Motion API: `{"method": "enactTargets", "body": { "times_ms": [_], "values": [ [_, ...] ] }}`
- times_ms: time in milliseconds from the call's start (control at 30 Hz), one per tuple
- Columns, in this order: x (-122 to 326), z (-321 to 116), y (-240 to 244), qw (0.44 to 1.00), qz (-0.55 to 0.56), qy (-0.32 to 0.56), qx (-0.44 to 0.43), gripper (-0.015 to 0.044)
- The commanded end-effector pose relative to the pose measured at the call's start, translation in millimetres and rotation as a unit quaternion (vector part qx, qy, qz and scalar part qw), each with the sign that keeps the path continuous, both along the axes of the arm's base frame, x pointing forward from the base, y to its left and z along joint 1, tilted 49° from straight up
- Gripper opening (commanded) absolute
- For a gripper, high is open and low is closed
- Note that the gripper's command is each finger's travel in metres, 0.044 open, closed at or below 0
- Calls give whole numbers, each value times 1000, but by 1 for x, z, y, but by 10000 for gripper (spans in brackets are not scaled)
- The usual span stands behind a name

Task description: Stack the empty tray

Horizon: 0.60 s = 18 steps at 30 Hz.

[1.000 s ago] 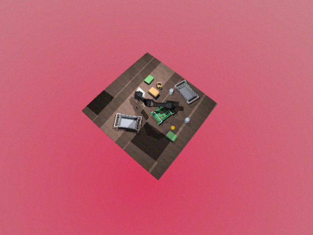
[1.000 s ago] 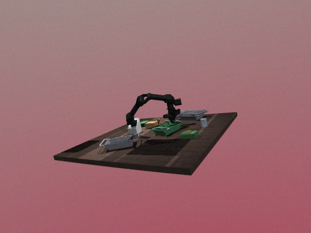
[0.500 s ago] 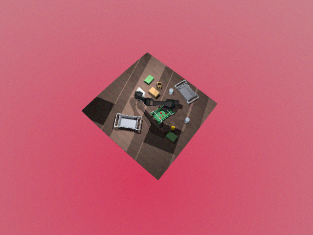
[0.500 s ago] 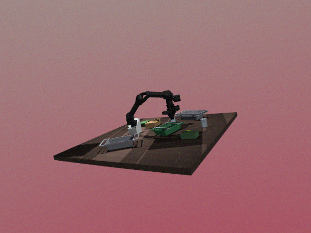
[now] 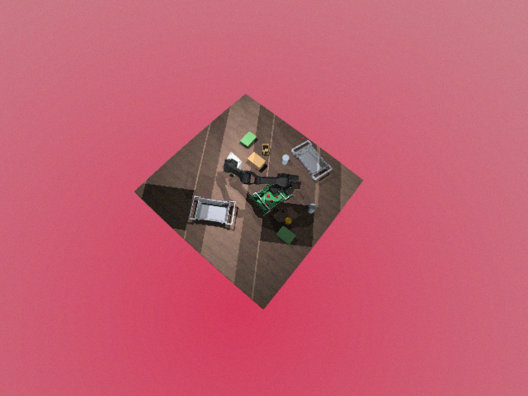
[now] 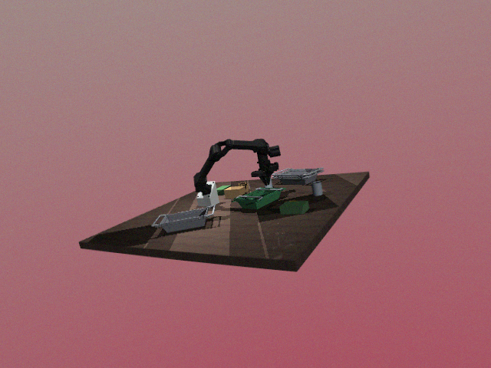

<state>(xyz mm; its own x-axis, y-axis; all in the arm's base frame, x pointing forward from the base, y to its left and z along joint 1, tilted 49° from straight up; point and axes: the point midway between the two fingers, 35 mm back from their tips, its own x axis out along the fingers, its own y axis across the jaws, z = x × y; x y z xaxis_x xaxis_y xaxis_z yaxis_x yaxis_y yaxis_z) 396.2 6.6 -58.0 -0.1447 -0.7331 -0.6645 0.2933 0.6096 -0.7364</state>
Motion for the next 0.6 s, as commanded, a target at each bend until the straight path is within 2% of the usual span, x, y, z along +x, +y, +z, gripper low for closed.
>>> {"method": "enactTargets", "body": {
  "times_ms": [0, 100, 200, 233, 567],
  "values": [
    [0, 0, 0, 1000, 2, 0, 0, 84],
    [0, 0, 0, 1000, 2, 0, 0, 84],
    [0, 0, 0, 1000, 2, 0, 0, 5],
    [0, 0, 0, 1000, 2, 0, 0, 0],
    [0, 0, 0, 1000, 0, 0, 0, 0]
  ]
}}
